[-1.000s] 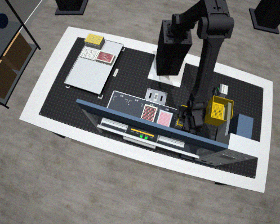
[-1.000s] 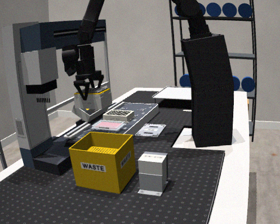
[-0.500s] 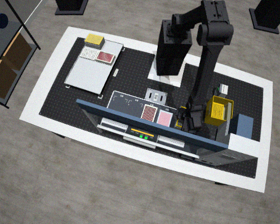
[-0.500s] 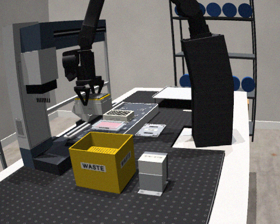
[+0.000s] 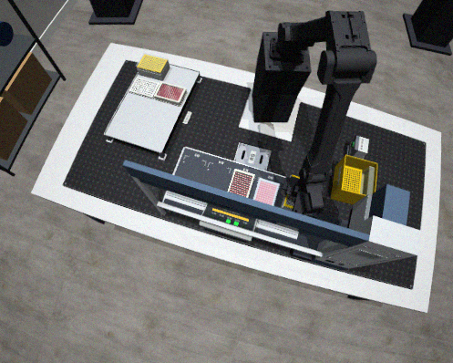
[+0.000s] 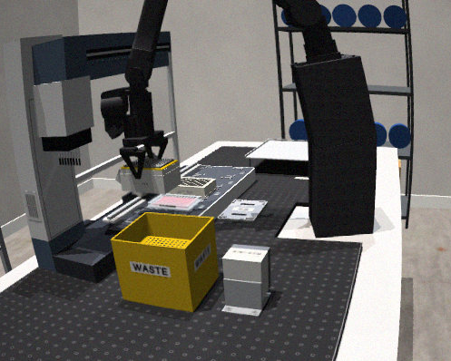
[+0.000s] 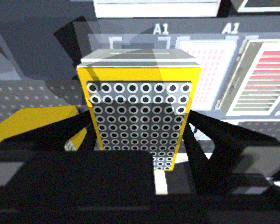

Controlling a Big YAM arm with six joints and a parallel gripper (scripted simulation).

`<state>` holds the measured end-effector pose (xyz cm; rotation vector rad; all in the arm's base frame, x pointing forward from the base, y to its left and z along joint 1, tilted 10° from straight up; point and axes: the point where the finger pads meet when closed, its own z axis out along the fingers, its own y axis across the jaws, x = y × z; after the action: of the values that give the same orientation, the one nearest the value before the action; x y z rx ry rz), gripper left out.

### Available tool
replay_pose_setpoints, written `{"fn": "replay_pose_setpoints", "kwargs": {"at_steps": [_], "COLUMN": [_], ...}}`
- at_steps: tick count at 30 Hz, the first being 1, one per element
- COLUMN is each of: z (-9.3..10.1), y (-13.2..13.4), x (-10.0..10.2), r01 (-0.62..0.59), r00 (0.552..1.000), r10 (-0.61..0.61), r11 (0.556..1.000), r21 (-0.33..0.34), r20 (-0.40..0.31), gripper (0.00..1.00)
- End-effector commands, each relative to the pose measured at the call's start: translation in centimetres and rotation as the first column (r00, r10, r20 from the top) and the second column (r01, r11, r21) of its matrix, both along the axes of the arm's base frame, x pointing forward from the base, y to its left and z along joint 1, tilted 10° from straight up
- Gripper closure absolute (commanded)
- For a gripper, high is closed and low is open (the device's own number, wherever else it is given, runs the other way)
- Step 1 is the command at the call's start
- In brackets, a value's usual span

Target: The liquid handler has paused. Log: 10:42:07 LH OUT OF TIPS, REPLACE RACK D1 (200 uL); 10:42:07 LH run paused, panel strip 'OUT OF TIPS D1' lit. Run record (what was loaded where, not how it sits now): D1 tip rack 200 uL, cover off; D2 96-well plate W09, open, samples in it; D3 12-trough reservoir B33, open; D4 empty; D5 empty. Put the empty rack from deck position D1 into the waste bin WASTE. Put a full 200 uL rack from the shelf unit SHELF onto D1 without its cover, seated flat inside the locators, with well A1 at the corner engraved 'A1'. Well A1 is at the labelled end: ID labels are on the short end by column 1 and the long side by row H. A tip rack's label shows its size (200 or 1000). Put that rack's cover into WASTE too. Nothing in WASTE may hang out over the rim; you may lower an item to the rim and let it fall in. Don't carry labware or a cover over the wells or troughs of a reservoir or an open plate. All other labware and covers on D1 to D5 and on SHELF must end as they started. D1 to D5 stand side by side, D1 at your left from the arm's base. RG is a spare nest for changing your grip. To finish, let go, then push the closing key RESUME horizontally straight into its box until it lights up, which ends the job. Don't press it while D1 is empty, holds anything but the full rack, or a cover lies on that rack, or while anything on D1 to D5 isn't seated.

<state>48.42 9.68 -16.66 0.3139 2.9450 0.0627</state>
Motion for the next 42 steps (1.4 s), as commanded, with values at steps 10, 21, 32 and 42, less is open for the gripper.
{"fn": "replay_pose_setpoints", "kwargs": {"at_steps": [10,21,32,42], "z": [-2.4,-3.9,-5.8,-7.1], "y": [-0.4,-0.4,-0.4,-0.3], "x": [1.4,1.5,1.7,1.9], "r01": [-0.003,-0.002,-0.002,-0.003], "r00": [1.000,1.000,1.000,1.000], "r10": [0.003,0.002,0.002,0.003], "r11": [1.000,1.000,1.000,1.000], "r21": [0.000,0.000,0.000,0.000], "r20": [0.012,0.011,0.010,0.009], "gripper": [1.00,1.00,1.00,1.00]}}
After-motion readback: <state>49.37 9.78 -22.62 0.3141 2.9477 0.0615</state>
